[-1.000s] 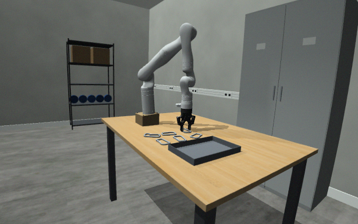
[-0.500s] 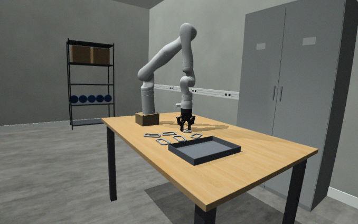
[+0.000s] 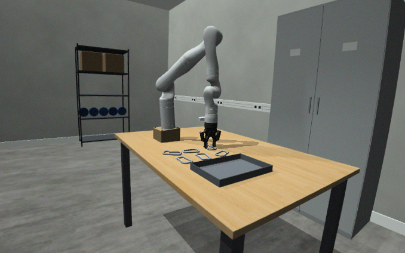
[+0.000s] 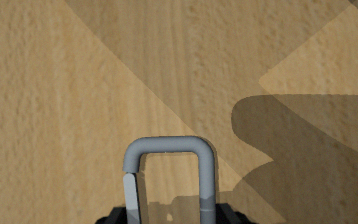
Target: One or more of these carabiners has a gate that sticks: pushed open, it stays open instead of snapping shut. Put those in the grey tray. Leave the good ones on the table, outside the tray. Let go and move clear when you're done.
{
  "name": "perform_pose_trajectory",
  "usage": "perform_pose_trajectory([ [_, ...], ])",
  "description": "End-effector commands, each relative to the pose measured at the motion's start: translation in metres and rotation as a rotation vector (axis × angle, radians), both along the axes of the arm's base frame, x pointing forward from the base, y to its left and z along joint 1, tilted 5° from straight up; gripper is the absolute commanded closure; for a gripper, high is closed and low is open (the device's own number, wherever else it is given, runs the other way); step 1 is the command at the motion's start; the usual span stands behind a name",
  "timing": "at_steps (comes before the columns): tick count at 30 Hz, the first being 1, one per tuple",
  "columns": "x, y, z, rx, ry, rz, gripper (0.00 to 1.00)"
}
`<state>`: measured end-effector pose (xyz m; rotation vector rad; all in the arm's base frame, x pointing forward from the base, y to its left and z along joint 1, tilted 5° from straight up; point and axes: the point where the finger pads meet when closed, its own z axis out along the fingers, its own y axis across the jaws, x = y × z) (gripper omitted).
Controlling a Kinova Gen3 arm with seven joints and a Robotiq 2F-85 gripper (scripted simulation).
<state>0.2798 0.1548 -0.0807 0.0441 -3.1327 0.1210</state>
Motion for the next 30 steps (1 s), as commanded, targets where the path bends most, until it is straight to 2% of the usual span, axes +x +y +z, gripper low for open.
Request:
perform_pose_trajectory([
  [1,0.0004,0.0003,0.0003,0.001,-0.001,0.0,0.43],
  [30,0.0004,0.0001,0.0007,0.001,-0.001,0.0,0.45],
])
